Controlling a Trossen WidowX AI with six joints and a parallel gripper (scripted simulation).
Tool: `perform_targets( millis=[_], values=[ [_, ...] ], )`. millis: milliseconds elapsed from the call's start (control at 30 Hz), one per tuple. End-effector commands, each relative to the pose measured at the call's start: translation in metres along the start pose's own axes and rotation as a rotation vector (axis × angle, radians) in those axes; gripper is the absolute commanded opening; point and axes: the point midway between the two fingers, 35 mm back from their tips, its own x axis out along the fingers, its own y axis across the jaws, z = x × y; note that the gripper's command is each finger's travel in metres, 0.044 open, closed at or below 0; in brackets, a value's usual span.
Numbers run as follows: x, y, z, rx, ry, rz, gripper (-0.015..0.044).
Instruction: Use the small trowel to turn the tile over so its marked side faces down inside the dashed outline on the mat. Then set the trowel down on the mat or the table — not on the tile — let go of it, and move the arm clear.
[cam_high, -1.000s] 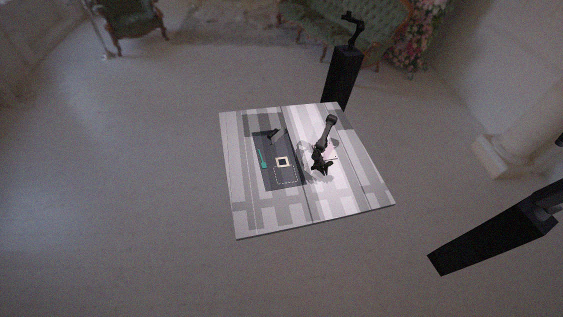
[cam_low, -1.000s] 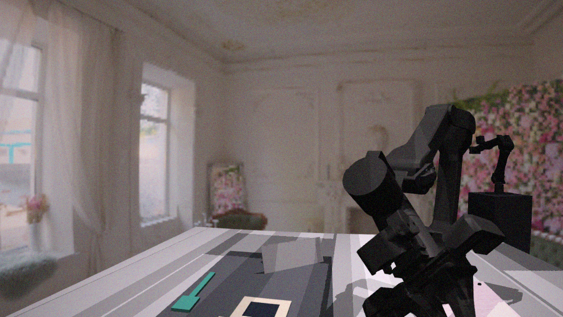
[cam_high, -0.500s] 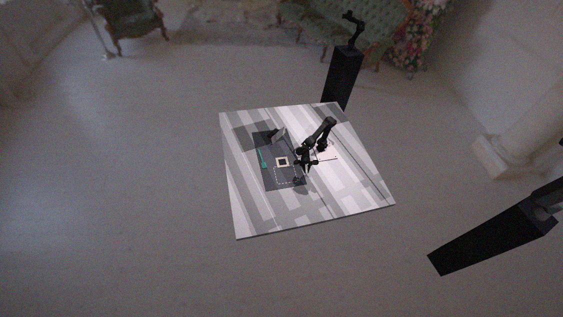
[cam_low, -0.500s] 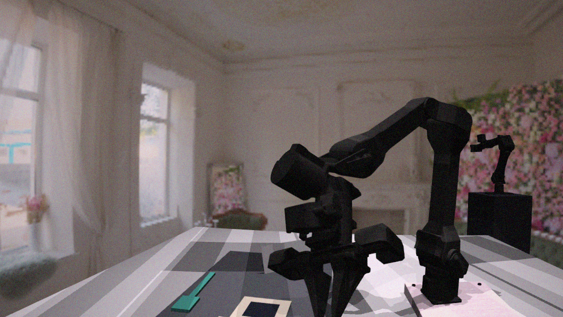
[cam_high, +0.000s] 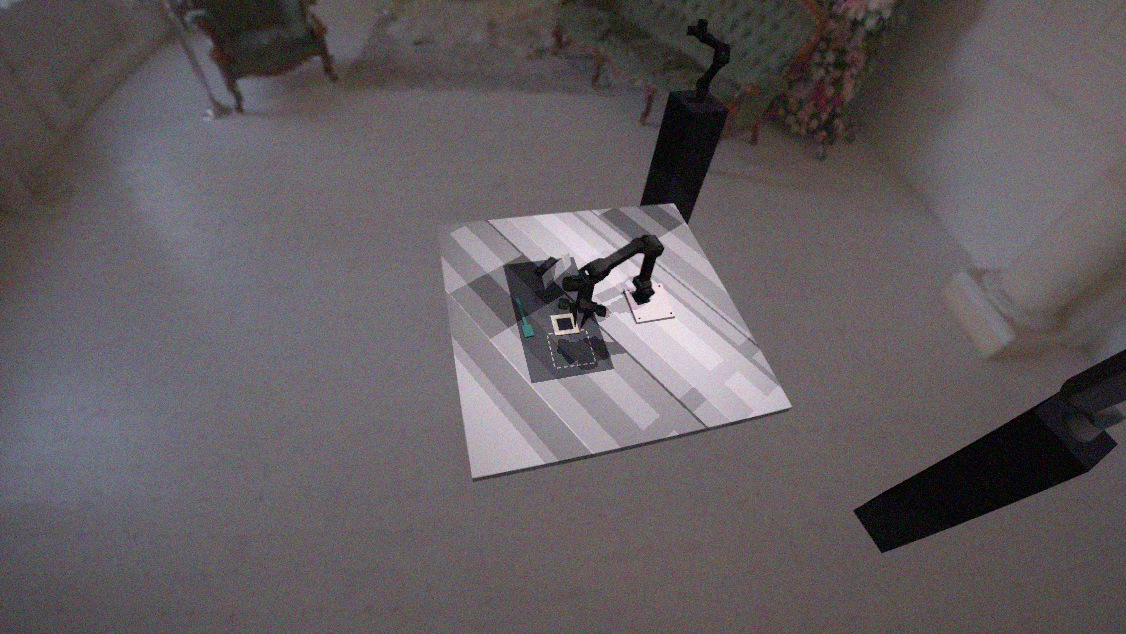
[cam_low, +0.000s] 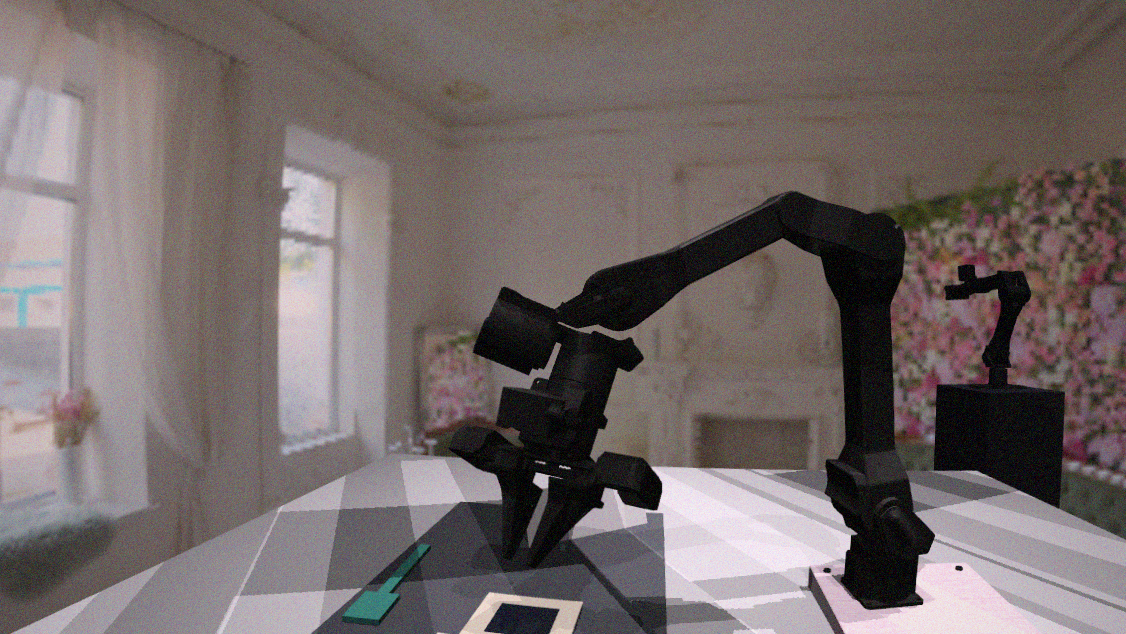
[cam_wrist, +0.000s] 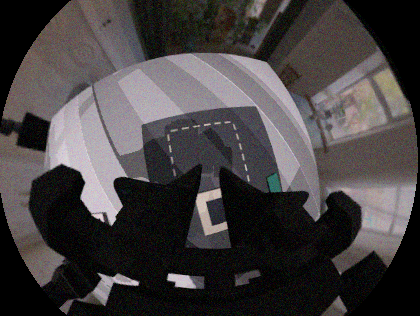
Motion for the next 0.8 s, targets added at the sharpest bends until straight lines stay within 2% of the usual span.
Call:
perform_targets(
  millis=[0,333,767],
  values=[
    [-0.022,-0.048,-0.043,-0.126,0.098,-0.073,0.01],
    [-0.07,-0.105,-0.126,-0.37,0.285,-0.086,0.01],
    [-0.14,-0.132,-0.228,-0.685,0.465,0.066,0.01]
  ],
)
